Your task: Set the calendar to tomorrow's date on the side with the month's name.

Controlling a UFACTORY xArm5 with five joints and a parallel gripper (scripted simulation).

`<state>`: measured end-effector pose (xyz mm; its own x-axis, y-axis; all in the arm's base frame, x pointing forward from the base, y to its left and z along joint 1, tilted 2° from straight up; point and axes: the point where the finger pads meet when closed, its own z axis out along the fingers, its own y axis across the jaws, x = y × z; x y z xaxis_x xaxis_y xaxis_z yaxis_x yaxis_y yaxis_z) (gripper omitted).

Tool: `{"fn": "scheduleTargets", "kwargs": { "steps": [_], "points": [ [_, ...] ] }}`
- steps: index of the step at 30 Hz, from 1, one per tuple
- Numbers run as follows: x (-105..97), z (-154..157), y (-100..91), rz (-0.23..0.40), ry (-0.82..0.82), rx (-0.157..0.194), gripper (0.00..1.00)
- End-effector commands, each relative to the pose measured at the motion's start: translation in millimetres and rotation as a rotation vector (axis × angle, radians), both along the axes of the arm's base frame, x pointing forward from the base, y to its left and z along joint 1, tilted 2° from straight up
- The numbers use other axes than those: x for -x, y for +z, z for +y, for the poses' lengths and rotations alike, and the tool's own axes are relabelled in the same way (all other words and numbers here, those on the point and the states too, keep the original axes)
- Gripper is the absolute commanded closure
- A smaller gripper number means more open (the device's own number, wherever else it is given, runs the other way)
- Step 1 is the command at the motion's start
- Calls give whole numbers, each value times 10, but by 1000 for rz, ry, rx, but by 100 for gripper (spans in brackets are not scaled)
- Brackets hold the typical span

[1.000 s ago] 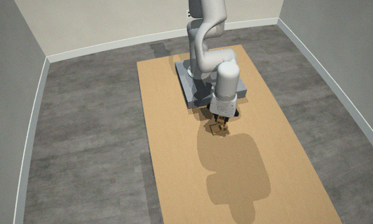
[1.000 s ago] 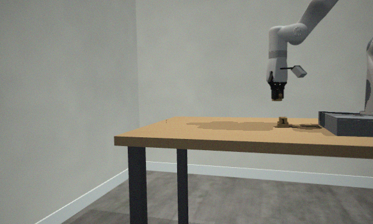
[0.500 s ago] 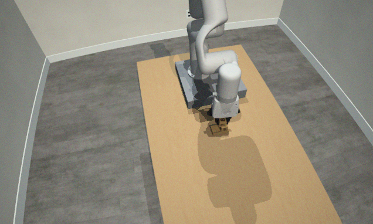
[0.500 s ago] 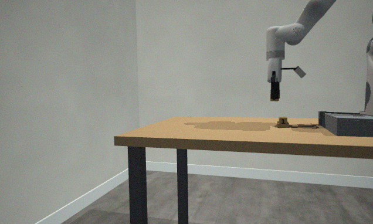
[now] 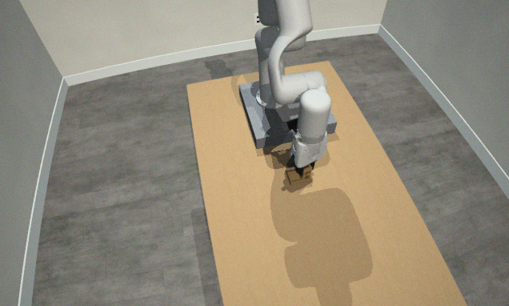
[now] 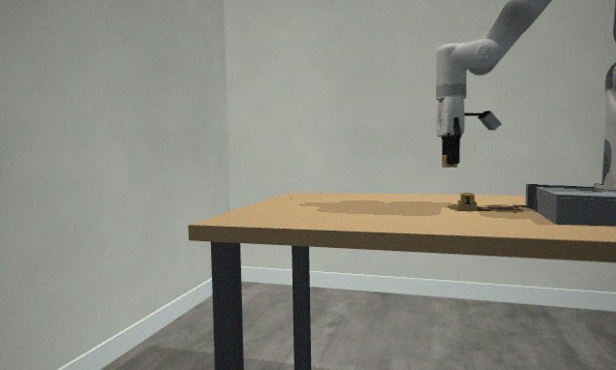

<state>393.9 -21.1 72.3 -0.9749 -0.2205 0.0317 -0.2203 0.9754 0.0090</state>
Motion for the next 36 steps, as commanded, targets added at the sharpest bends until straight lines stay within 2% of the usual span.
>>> {"fn": "scheduleTargets", "kwargs": {
  "steps": [1, 5, 7, 20, 22, 24, 29, 36],
  "points": [
    [-50, 2, 8, -2, 174, -5, 71],
    [-64, 4, 7, -3, 234, -7, 71],
    [-89, 6, 4, -3, 345, -11, 71],
    [-172, 14, -6, -3, 718, -23, 71],
    [-172, 14, -6, -3, 718, -23, 71],
    [-197, 17, -9, -3, 831, -26, 71],
    [-222, 19, -13, -3, 942, -30, 71],
    [-275, 25, -21, -4, 1180, -37, 71]
  ]
}}
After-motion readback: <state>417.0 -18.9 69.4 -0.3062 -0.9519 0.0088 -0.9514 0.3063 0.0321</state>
